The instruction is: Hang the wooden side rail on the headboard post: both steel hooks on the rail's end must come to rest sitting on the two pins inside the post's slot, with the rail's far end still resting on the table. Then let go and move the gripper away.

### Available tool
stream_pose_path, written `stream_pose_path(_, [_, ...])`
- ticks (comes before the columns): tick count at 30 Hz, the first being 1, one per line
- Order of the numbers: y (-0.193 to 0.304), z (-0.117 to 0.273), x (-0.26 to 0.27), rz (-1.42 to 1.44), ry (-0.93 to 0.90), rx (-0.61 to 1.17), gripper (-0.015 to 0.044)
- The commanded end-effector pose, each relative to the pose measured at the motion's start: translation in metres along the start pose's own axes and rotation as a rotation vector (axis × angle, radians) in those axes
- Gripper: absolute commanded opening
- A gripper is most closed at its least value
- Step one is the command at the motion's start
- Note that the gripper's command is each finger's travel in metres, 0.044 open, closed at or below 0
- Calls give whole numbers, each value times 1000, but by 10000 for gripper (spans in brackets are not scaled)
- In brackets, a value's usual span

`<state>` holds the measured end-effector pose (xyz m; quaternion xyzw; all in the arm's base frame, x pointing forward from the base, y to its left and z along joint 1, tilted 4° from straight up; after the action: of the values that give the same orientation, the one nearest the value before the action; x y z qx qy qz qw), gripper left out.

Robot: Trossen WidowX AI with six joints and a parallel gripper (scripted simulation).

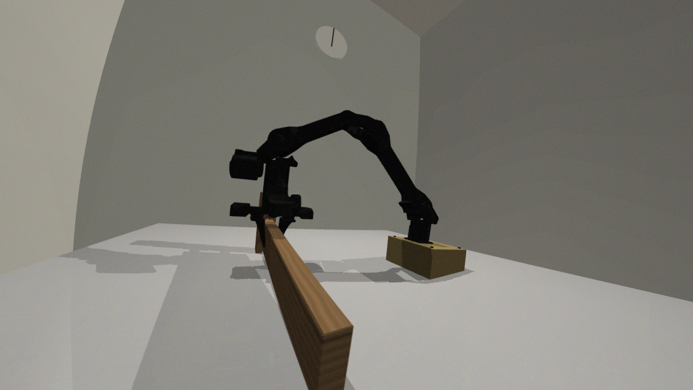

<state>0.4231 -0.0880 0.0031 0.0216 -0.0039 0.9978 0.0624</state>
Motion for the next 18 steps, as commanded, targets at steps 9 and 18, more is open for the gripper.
stream_pose_path(9, [3, 3, -2, 4, 5, 6, 0])
stream_pose_path(18, [4, 3, -2, 4, 5, 7, 0])
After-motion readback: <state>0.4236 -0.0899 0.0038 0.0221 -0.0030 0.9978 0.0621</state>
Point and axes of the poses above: the point midway between the two fingers, 35 mm back from their tips, its own z axis back along the fingers, its own x axis across the jaws, y = z × x, the point moved 1 cm from there along z, back along the fingers, and after that the axes turned 9 degrees about -z, right-handed, at the moved point
